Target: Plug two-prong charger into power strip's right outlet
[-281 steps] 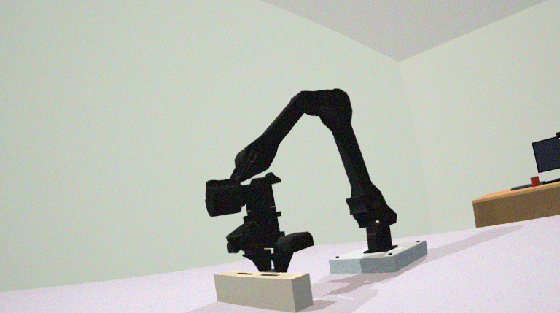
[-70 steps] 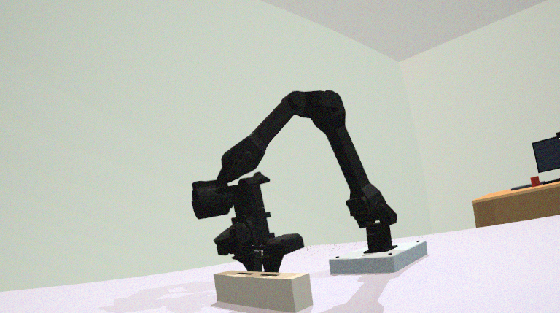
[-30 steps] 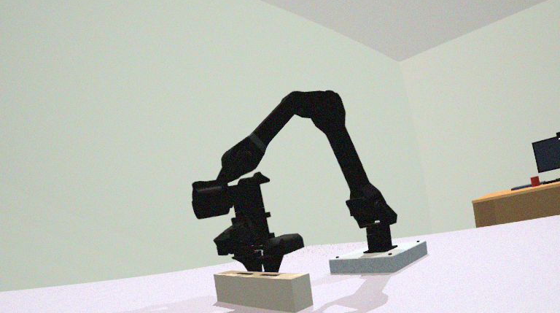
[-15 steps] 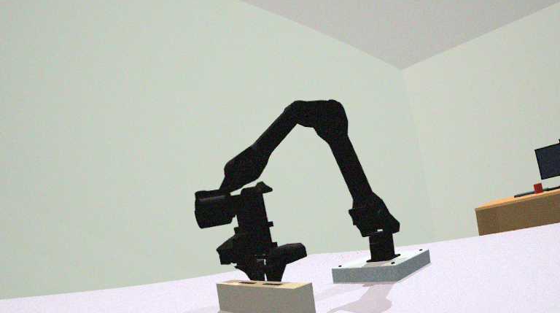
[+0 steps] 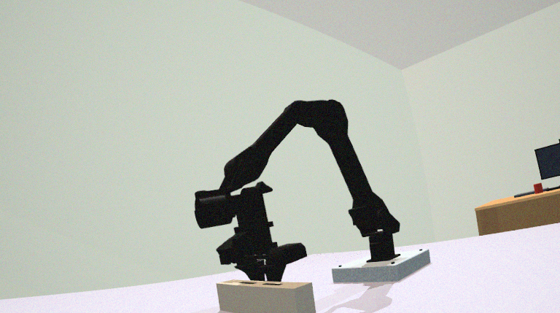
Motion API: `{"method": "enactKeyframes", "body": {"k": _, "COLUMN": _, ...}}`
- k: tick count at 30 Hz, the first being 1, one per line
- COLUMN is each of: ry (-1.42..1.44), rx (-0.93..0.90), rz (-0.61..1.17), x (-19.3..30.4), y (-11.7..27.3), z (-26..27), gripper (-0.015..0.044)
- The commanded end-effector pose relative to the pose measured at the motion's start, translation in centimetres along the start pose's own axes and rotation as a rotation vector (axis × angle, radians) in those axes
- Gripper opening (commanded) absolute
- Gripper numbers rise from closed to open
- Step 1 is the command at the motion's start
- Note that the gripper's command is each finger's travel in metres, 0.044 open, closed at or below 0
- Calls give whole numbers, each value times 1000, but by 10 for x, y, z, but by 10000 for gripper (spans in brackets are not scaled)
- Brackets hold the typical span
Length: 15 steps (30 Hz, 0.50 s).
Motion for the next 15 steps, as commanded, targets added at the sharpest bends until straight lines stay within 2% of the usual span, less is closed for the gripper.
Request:
{"method": "enactKeyframes", "body": {"k": 1, "ry": 2, "rx": -1, "rz": -30, "x": -7, "y": 0, "z": 0, "gripper": 0}}
{"method": "enactKeyframes", "body": {"k": 12, "ry": 0, "rx": 0, "rz": 0, "x": 0, "y": 0, "z": 0, "gripper": 0}}
{"method": "enactKeyframes", "body": {"k": 15, "ry": 0, "rx": 0, "rz": 0, "x": 0, "y": 0, "z": 0, "gripper": 79}}
Point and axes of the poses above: the point midway between the two fingers, 35 mm back from their tips, its own y axis back along the fingers, its own z axis across the jaws, x = y × z, the point moved 3 cm from there along y, back along the fingers, and after that the axes turned 4 degrees about -y, right-handed, at the moved point
